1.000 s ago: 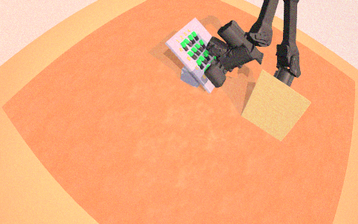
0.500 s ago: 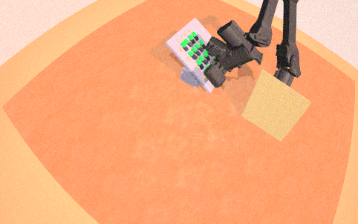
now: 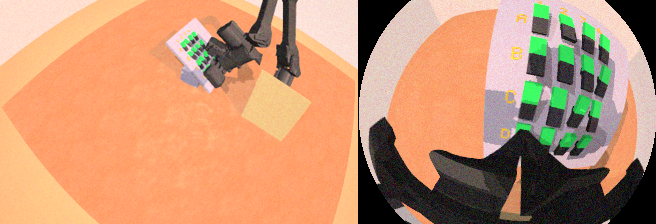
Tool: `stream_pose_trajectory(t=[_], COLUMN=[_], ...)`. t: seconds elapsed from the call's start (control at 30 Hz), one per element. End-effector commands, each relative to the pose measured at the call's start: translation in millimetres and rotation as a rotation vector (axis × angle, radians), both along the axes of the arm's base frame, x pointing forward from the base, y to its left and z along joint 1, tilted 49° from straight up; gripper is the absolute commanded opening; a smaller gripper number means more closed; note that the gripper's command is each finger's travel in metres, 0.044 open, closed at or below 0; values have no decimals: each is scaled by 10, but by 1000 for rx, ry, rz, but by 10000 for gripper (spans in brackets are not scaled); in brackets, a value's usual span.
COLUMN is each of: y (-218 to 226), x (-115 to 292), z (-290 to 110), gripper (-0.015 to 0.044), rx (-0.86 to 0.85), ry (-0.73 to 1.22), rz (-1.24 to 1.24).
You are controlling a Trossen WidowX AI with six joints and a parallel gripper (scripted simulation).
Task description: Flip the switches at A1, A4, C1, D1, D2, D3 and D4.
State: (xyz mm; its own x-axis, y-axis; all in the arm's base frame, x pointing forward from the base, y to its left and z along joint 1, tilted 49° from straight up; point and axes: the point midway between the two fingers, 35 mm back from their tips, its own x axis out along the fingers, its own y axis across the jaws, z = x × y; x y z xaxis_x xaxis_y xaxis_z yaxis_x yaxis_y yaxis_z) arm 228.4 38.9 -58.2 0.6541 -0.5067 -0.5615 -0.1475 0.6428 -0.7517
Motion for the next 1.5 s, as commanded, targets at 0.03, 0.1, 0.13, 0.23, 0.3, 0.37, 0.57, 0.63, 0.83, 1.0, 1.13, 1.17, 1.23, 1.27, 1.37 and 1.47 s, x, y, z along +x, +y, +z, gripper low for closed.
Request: stream_pose_trajectory(t=[0.03,0.1,0.13,0.23,0.3,0.37,0.57,0.63,0.83,1.0,1.13,1.17,1.23,1.27,1.37,1.47], y=[80,178,219,309,324,324,222,93,14,-130,-137,-137,-145,-156,-189,-194], x=[-74,-187,-245,-408,-444,-444,-476,-521,-479,-314,-308,-308,-298,-285,-248,-240], z=[34,104,148,305,347,347,402,458,398,279,277,277,269,259,234,228], gripper=[0,0,0,0,0,0,0,0,0,0,0,0,0,0,0,0], rx=[8,13,14,10,8,8,7,6,12,9,8,8,8,8,6,6], ry=[5,7,6,-6,-11,-11,-10,-10,-9,-27,-28,-28,-28,-29,-31,-30], rz=[3,8,11,19,22,22,22,22,27,41,42,42,42,42,42,42])
